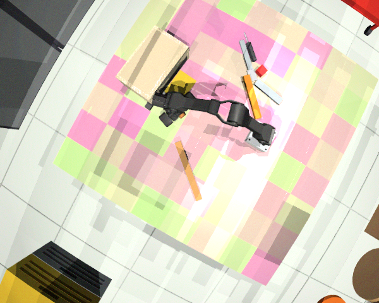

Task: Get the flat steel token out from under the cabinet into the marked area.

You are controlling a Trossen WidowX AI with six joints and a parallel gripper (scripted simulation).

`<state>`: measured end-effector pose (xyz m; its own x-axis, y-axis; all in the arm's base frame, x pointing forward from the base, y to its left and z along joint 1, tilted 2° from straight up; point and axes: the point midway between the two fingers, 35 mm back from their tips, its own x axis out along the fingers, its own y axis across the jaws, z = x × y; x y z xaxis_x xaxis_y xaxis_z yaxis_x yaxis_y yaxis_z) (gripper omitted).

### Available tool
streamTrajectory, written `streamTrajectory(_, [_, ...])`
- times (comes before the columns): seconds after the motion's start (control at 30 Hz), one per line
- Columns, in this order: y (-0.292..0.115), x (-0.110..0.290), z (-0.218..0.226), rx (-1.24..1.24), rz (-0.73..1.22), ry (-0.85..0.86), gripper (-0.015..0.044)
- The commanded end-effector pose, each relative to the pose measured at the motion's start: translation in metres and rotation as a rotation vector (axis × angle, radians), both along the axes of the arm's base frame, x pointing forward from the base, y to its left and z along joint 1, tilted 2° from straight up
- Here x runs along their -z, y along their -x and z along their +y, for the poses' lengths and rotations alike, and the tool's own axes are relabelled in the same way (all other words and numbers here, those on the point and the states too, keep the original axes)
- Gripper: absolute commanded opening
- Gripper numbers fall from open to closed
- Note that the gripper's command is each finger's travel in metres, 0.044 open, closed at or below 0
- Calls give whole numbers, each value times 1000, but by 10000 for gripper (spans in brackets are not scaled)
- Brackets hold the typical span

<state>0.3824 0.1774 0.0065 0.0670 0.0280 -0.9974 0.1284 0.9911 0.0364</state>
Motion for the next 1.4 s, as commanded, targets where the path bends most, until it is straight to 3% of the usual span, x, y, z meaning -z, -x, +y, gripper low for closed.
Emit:
streamTrajectory(0.0, [-1,1,-10,7,-4,7,0])
streamTrajectory(1.37, [4,3,-46,7,-4,11,0])
